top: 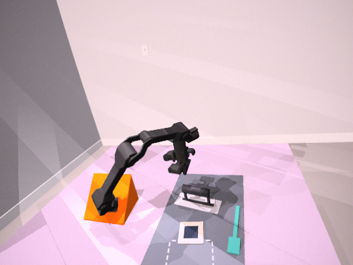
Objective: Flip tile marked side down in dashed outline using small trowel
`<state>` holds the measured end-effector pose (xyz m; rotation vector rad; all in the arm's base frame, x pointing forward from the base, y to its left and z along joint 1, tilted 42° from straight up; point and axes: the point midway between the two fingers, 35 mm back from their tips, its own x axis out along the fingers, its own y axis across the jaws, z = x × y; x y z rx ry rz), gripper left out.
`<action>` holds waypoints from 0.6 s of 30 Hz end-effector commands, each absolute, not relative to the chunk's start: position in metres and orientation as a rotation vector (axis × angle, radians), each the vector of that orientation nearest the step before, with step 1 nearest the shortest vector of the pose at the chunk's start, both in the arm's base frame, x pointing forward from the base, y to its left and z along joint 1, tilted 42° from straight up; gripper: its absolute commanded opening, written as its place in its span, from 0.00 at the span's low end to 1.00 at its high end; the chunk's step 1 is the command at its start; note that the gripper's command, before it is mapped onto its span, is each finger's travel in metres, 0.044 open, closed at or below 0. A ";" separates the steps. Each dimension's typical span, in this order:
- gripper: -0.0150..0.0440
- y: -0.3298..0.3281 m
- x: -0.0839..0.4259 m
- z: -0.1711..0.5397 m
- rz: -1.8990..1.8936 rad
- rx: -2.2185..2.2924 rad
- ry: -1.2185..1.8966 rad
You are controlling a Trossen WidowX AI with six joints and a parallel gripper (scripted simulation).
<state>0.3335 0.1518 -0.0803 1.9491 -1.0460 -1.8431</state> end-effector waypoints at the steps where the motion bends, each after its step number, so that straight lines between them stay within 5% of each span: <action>1: 0.25 0.152 0.333 -0.080 -1.843 1.949 -1.046; 6: 0.42 0.152 0.333 -0.080 -1.843 1.949 -1.046; 18: 0.42 0.152 0.333 -0.080 -1.843 1.949 -1.046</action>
